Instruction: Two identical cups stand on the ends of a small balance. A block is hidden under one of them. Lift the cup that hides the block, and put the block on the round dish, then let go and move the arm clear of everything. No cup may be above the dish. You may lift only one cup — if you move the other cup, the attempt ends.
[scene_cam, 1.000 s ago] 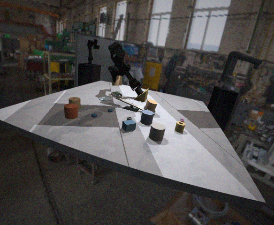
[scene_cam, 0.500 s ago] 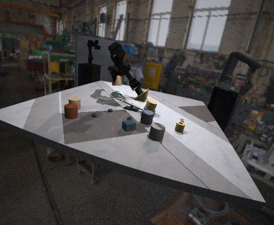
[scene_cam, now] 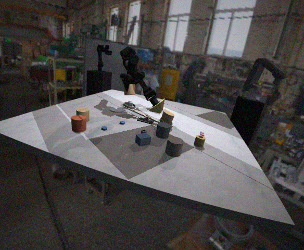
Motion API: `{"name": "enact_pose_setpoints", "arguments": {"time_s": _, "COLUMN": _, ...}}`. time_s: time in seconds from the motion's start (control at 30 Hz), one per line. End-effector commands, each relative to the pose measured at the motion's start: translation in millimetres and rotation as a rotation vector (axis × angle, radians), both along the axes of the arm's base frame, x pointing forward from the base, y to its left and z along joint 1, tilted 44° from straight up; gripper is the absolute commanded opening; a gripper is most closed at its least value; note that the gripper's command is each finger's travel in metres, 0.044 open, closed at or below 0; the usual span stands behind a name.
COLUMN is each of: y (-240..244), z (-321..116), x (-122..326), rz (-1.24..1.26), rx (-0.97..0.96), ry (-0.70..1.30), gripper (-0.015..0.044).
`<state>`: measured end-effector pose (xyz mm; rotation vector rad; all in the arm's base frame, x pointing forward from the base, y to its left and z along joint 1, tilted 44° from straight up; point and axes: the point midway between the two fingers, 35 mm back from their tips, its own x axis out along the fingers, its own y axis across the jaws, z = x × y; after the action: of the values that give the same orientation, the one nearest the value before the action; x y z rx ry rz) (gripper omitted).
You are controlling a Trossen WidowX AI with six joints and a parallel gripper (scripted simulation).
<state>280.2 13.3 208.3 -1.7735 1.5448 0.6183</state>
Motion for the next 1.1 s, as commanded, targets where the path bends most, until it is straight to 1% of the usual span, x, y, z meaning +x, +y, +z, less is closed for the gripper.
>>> {"name": "enact_pose_setpoints", "arguments": {"time_s": 0.0, "y": -7.0, "z": 2.0, "x": -2.1, "rz": -0.001, "rx": 0.002, "ry": 0.005, "gripper": 0.0}}
{"name": "enact_pose_setpoints", "arguments": {"time_s": 0.33, "y": -53.2, "z": 13.7, "x": -24.0, "rz": -0.052, "rx": 0.034, "ry": 0.011, "gripper": 0.0}}
{"name": "enact_pose_setpoints", "arguments": {"time_s": 0.57, "y": -70.0, "z": 16.8, "x": -36.5, "rz": -0.086, "rx": 0.059, "ry": 0.001, "gripper": 0.0}}
{"name": "enact_pose_setpoints", "arguments": {"time_s": 1.07, "y": -124.2, "z": 31.0, "x": -84.6, "rz": -0.098, "rx": 0.026, "ry": 0.034, "gripper": 0.0}}
